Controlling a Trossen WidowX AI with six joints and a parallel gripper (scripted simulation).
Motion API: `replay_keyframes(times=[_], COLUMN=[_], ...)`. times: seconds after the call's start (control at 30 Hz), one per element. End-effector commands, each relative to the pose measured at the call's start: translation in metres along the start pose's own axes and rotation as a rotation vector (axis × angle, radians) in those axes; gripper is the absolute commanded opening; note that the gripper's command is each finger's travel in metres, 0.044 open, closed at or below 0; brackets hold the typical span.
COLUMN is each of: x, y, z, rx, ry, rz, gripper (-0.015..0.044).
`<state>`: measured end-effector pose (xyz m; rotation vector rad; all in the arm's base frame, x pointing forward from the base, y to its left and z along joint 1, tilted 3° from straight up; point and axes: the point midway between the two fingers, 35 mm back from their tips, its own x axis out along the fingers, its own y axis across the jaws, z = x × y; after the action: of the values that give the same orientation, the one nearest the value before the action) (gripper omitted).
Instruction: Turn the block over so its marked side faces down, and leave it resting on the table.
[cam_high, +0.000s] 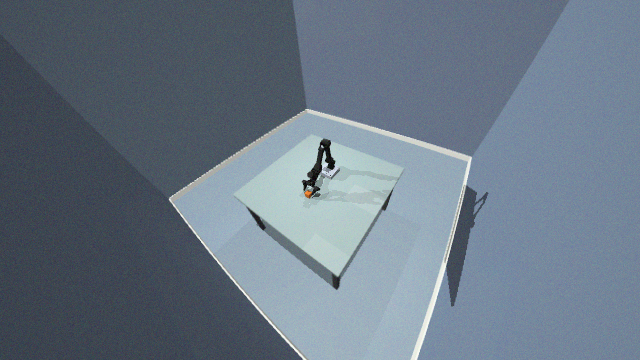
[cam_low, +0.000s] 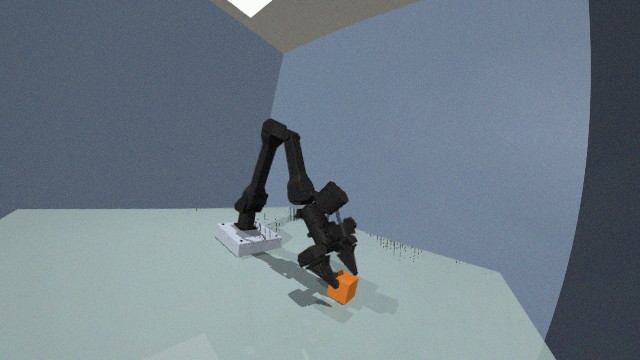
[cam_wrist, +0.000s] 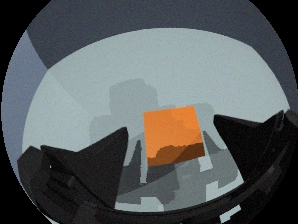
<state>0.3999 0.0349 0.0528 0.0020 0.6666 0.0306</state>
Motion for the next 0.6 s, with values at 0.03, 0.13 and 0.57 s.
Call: replay_keyframes(times=[0.03,0.13,0.57], x=[-0.056,-0.063,-0.061], y=[0.0,0.0,0.0], z=[0.025,0.026,0.031], rx=[0.004,0.004,0.003], ry=[0.271,0.297,0.336], rz=[0.01,0.01,0.01], gripper=[0.044,0.044,0.044])
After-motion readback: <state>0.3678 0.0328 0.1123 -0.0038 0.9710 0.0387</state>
